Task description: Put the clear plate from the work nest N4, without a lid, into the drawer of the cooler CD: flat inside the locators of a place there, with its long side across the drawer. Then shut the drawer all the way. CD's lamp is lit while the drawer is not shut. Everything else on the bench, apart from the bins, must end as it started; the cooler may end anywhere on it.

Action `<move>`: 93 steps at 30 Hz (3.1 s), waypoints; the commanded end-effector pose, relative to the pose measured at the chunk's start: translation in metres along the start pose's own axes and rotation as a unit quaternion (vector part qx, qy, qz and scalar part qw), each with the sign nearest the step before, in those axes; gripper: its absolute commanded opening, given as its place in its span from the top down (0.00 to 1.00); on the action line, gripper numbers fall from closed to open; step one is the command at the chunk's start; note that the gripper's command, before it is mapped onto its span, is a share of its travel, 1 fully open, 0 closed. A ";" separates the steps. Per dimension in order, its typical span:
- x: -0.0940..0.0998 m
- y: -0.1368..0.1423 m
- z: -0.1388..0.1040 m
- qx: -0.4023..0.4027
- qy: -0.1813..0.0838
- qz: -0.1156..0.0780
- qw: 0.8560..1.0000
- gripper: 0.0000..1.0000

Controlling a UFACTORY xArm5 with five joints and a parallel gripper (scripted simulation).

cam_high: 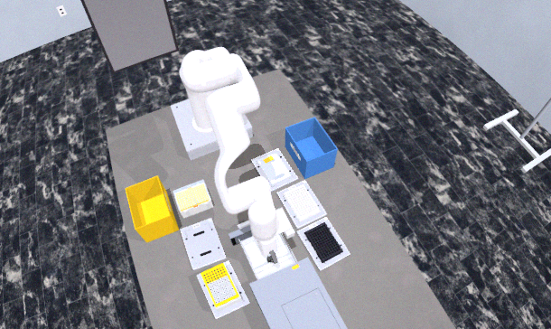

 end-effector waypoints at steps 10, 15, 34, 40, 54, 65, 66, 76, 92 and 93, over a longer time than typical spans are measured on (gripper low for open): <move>0.022 0.002 0.000 0.000 0.000 -0.003 1.000 0.00; 0.029 0.002 0.000 0.000 0.000 -0.003 1.000 0.00; 0.057 0.002 0.000 0.000 0.000 -0.004 1.000 0.00; 0.067 0.002 0.000 0.000 0.000 -0.004 1.000 0.00; 0.088 0.002 0.000 0.000 0.000 -0.004 1.000 0.00; 0.103 0.002 0.000 0.000 0.000 -0.004 1.000 0.00; 0.104 0.002 0.000 0.000 0.000 -0.004 1.000 0.00; 0.121 0.002 0.000 0.000 0.000 -0.004 1.000 0.00; 0.123 -0.023 -0.003 0.000 0.000 -0.003 1.000 1.00; 0.122 -0.028 -0.004 0.000 0.000 -0.003 1.000 1.00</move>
Point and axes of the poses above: the point where the finger pads meet when closed, its own x axis back along the fingers, its own y axis across the jaws, z = x × y, the point moved 1 cm from there along x, back along the fingers, and after that the axes turned 7 degrees about -x, right-handed, at the moved point
